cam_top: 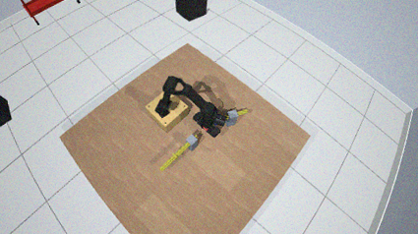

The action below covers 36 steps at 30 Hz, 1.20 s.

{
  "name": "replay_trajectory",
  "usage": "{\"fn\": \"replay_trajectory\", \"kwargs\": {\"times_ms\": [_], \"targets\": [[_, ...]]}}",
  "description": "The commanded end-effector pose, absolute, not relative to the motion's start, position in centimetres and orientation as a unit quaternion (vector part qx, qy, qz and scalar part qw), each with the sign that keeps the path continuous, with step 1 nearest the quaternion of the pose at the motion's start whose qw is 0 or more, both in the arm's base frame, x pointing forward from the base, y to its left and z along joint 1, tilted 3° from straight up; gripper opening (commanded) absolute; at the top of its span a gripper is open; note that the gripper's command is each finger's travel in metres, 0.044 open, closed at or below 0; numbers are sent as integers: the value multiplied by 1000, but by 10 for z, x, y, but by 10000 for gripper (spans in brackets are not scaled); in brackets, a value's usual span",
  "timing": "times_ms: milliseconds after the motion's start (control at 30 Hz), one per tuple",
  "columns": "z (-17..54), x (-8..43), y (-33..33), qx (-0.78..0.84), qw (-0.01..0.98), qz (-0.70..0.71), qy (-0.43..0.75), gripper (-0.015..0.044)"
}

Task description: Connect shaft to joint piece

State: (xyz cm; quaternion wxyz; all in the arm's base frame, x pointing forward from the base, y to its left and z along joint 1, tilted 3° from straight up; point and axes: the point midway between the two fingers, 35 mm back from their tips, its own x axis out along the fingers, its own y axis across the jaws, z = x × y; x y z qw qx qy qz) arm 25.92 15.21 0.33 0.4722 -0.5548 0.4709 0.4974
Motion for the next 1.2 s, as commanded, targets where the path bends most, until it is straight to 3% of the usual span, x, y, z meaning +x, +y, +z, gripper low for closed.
{"fn": "replay_trajectory", "kwargs": {"times_ms": [0,67,233,333,700,1167], "targets": [[3,259,152,-554,473,497,471,0],[3,259,152,-554,473,497,471,0],[3,259,152,-554,473,497,471,131],[3,259,152,-554,473,497,471,147],[3,259,152,-554,473,497,471,436],[7,259,151,-541,483,512,461,440]]}}
